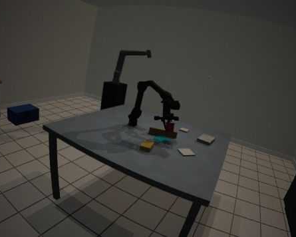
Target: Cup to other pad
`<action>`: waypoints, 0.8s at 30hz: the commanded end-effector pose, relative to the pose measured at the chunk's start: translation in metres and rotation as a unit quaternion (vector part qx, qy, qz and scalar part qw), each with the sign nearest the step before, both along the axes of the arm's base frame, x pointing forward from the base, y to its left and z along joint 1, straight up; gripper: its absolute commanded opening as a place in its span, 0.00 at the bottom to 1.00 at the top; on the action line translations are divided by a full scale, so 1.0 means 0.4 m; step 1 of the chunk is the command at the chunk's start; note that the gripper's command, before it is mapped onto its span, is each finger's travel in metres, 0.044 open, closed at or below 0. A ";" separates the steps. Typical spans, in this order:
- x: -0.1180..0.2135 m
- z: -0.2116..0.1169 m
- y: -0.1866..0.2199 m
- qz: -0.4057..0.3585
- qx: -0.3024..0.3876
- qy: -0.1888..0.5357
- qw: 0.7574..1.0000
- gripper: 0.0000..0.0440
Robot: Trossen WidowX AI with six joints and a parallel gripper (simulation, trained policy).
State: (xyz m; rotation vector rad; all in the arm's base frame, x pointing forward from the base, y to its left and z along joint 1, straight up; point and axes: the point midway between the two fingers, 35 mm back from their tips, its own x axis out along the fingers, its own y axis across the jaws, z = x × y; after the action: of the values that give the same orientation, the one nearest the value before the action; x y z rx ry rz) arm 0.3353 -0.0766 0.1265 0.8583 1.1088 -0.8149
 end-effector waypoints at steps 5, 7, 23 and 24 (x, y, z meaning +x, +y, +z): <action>-0.010 -0.066 -0.024 -0.010 -0.003 0.007 1.000 0.01; -0.014 -0.081 -0.027 -0.012 -0.002 0.009 1.000 0.01; -0.030 -0.128 -0.056 -0.038 0.004 -0.008 0.999 0.33; -0.028 -0.123 -0.059 -0.039 0.003 -0.013 0.999 0.34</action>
State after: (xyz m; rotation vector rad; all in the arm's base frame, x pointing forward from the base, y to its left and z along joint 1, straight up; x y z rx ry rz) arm 0.3235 -0.0975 0.0745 0.8990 1.0851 -0.8669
